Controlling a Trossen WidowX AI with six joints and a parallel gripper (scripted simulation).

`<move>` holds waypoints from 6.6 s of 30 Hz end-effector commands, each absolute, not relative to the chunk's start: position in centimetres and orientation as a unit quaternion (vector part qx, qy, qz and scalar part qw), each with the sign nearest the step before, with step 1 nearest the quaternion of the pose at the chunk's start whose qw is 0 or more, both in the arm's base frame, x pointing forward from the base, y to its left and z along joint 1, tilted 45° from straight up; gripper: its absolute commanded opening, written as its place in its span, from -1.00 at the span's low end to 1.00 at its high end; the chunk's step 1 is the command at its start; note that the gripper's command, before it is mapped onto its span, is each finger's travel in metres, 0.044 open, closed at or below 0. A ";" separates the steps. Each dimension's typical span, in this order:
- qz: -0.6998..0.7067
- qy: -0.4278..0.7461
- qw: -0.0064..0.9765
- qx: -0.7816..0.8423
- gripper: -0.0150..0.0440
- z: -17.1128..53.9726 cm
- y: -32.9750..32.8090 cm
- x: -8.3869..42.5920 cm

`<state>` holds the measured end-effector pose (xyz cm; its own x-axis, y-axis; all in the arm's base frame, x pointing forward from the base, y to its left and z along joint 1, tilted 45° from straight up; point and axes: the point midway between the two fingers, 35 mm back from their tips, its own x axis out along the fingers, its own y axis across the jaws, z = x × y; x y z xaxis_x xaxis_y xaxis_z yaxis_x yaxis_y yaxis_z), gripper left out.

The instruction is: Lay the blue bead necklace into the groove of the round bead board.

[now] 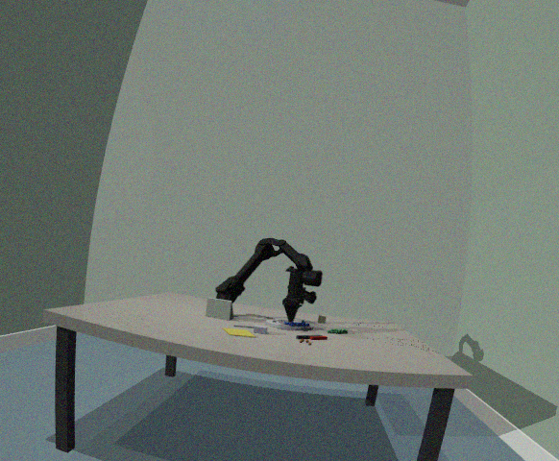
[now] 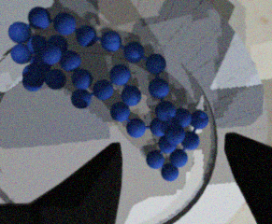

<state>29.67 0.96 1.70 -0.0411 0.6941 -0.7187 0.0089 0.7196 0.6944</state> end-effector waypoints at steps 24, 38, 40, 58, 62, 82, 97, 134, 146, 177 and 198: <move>0.269 0.672 0.638 0.263 -0.49 1.0 1.8 29.4; 0.269 0.672 0.638 0.263 -0.49 1.0 1.8 29.4; 0.269 0.672 0.638 0.263 -0.49 1.0 1.8 29.4; 0.269 0.673 0.636 0.266 -0.49 1.8 1.0 29.4; 0.269 0.673 0.635 0.267 -0.49 2.0 0.9 29.3; 0.269 0.673 0.635 0.267 -0.49 2.7 1.6 26.3; 0.268 0.672 0.638 0.263 0.04 2.2 2.1 26.4; 0.346 0.633 0.667 0.186 -0.08 3.0 -0.4 28.2; 0.347 0.635 0.665 0.187 -0.08 1.7 1.0 27.9; 0.348 0.635 0.665 0.184 -0.49 0.9 1.7 27.9; 0.348 0.636 0.663 0.189 -0.49 1.9 0.8 27.8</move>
<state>27.70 0.92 1.75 -0.0494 0.7044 -0.7081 -0.2140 0.6851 0.6964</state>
